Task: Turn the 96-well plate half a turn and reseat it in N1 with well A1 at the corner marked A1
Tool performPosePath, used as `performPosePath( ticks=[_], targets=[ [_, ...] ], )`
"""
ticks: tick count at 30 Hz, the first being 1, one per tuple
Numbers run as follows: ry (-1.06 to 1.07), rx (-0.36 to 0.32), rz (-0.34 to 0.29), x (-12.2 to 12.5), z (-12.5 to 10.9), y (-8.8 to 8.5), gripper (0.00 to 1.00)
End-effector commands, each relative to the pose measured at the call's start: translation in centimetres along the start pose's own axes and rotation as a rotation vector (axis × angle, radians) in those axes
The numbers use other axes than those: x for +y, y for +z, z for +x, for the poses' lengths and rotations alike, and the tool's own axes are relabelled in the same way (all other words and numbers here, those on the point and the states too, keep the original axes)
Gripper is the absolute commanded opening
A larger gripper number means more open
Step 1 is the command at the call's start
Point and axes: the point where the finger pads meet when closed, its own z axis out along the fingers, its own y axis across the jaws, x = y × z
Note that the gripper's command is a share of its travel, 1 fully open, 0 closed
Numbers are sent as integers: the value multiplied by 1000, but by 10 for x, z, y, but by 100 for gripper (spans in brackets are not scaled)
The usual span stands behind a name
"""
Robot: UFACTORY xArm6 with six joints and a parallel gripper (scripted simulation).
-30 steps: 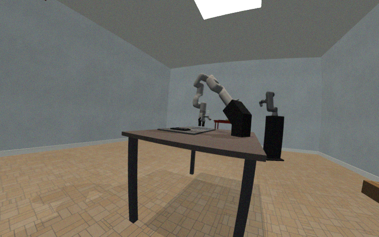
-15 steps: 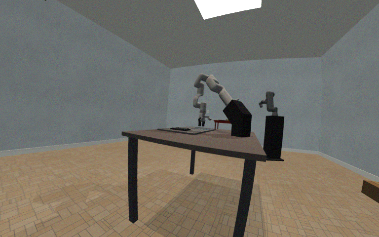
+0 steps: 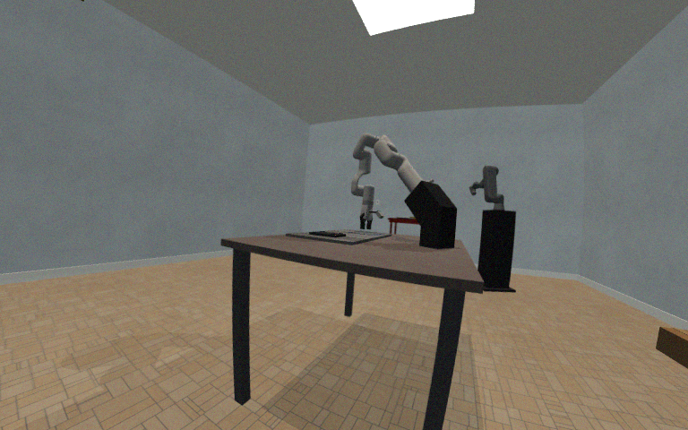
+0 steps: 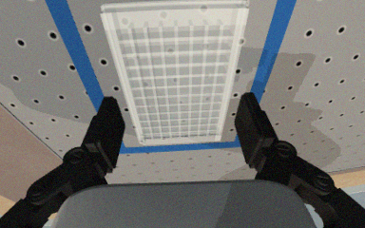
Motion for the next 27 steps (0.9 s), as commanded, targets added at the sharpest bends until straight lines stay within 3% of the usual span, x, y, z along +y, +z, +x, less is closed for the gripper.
performPosePath(
  ticks=[1,27],
  targets=[
    [-2,10,29,0,-1,1,100],
    [-2,10,29,0,0,17,100]
  ],
)
